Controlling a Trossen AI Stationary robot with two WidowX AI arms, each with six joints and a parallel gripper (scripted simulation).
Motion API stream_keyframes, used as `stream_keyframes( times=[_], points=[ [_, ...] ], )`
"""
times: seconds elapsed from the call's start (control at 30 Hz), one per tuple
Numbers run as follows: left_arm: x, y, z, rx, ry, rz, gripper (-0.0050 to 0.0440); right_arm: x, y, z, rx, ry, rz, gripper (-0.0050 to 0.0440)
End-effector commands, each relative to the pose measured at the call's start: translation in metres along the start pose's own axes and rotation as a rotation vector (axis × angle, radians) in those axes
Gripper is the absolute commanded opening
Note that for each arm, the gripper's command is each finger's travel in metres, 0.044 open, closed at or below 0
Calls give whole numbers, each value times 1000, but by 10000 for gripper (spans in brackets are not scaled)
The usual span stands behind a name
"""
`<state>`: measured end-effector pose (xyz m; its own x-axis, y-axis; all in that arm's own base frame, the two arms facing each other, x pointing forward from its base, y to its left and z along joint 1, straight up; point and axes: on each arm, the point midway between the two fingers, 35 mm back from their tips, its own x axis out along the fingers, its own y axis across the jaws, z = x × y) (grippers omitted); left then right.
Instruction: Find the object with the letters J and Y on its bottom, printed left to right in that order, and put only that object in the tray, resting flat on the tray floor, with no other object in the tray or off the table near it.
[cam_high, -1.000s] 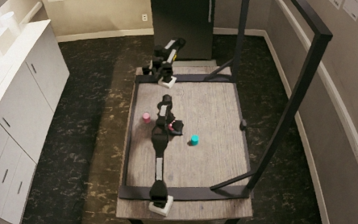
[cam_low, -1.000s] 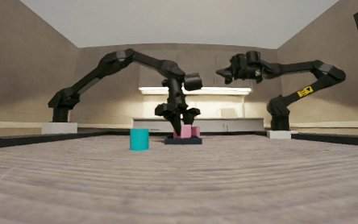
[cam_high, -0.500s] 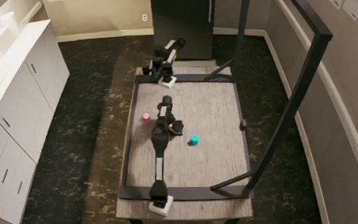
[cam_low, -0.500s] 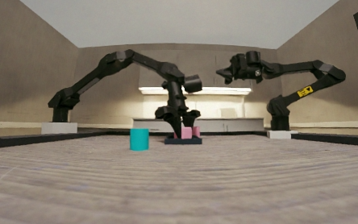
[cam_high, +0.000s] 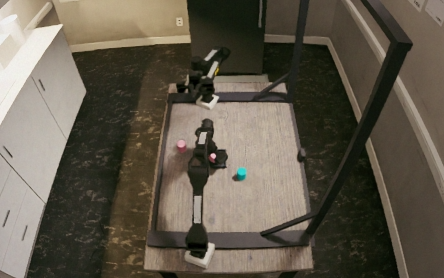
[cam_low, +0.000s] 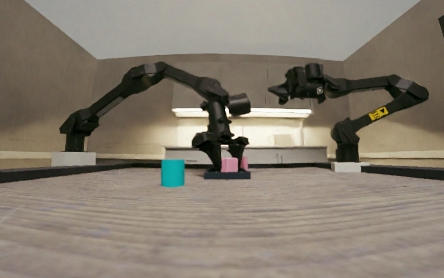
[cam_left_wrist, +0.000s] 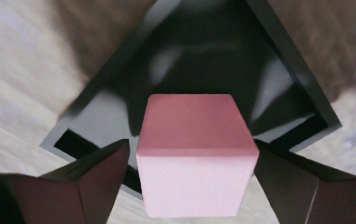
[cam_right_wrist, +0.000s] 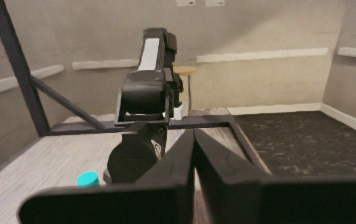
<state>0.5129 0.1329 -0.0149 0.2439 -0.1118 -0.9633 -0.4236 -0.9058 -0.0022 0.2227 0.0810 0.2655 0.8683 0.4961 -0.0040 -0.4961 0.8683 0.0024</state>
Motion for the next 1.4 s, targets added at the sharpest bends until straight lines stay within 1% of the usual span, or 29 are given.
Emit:
stream_keyframes(
  times=[0.0, 0.1, 0.17, 0.23, 0.3, 0.4, 0.47, 0.5, 0.53, 1.37],
  points=[
    [-15, -4, -8, 7, 27, -24, 400, -1, 1, 7, -8, -15, 2, -50],
    [-15, -4, -8, 7, 27, -24, 400, -1, 1, 7, -8, -15, 2, -50],
    [-30, -6, -16, 12, 48, -42, 400, -1, 1, 7, -8, -15, 2, -50],
    [-40, -5, -18, 12, 48, -42, 400, -1, 1, 7, -8, -15, 2, -50],
    [-40, -5, -18, 12, 48, -42, 400, -1, 1, 7, -8, -15, 2, -50],
    [-57, -4, -21, 11, 48, -42, 400, -1, 1, 7, -8, -15, 2, -50],
    [-61, -3, -21, 11, 48, -42, 400, -1, 1, 7, -8, -15, 2, -50],
    [-60, -3, -21, 11, 47, -42, 400, -1, 1, 7, -8, -15, 2, -50],
    [-48, -1, -15, 7, 27, -24, 400, -1, 1, 7, -8, -15, 2, -50],
    [-48, -1, -15, 7, 27, -24, 400, -1, 1, 7, -8, -15, 2, -50]
  ],
)
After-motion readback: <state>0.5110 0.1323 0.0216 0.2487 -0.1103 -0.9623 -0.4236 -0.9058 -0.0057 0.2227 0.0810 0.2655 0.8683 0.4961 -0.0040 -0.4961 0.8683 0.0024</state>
